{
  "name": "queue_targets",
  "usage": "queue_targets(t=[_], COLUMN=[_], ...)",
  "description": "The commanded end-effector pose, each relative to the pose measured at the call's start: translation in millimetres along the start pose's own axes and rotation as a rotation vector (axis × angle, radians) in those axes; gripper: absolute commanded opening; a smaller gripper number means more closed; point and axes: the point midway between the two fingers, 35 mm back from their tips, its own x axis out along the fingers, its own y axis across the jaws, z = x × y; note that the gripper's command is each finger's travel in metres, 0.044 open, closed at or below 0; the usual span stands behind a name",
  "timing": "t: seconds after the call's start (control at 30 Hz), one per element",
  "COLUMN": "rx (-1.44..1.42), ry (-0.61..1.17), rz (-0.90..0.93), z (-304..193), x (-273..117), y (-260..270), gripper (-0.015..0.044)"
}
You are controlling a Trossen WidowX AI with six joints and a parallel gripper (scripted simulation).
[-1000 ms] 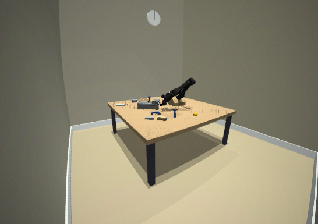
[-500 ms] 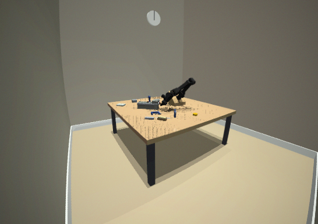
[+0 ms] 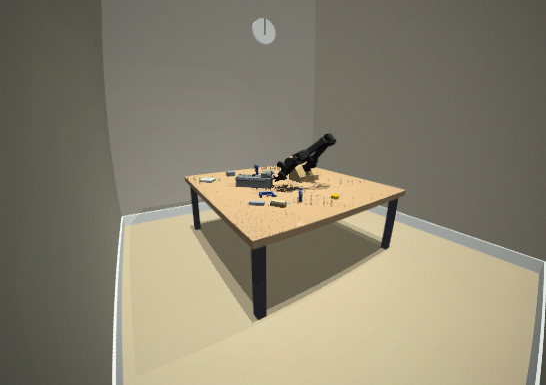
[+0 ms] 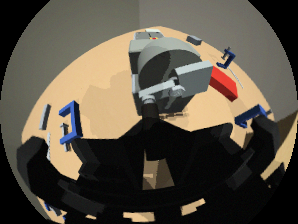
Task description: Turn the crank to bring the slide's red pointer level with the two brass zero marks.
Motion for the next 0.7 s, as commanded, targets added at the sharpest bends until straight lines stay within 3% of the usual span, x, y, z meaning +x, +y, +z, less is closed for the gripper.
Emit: queue_targets(t=[0.0,0.67], rx=[0.000,-0.001], ry=[-0.012,-0.013], rz=[0.011,0.010], z=[5.9,19.8], x=[-6.5,-20.3], y=[4.0,-0.6], gripper=[0.0000,0.0000])
